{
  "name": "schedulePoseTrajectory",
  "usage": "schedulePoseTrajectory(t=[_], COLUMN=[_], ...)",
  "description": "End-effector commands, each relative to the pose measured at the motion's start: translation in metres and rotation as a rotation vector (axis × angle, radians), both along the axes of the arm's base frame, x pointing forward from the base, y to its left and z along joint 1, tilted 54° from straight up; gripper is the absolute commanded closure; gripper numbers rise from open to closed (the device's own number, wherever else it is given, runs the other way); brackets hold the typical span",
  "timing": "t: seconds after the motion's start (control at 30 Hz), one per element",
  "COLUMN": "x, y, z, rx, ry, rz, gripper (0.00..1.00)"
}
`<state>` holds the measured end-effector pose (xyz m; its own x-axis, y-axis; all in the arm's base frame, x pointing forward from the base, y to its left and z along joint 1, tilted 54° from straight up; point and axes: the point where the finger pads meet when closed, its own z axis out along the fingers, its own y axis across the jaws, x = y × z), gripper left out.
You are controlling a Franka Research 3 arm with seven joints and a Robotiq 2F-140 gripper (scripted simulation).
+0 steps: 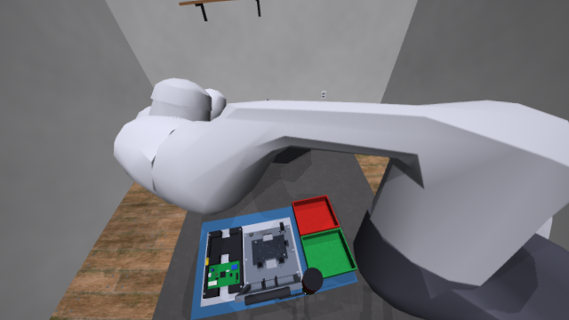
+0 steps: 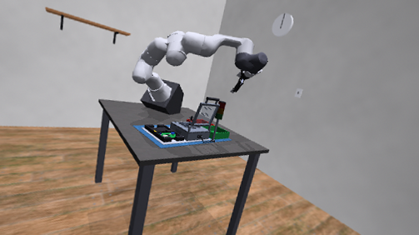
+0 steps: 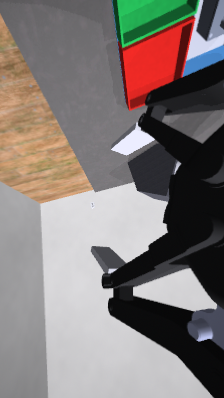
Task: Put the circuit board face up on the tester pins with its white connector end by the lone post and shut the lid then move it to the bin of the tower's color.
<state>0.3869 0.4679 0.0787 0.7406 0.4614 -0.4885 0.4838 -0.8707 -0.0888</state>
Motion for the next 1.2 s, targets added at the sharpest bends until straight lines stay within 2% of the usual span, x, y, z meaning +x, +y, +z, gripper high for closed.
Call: schedulePoseTrajectory(t=[0.0, 0.2, 0.53, 0.6, 0.87, 0.97, 1.03, 1.07, 1.17], x=[-0.013, -0.02, -0.019, -0.016, 0.004, 0.009, 0.009, 0.012, 0.016], y=[0.007, 0.021, 0.018, 0.009, -0.051, -0.068, -0.068, -0.083, -0.1], z=[0.011, 0.023, 0.028, 0.038, 0.103, 0.122, 0.122, 0.137, 0.155], rx=[-0.039, -0.039, -0.04, -0.041, -0.067, -0.079, -0.079, -0.092, -0.108], ry=[0.014, 0.014, 0.005, -0.014, -0.12, -0.145, -0.145, -0.165, -0.186], rz=[-0.046, -0.046, -0.027, 0.012, 0.255, 0.32, 0.32, 0.374, 0.435], gripper=[0.0, 0.0, 0.0, 0.0, 0.0, 0.0, 0.0, 0.0, 0.0])
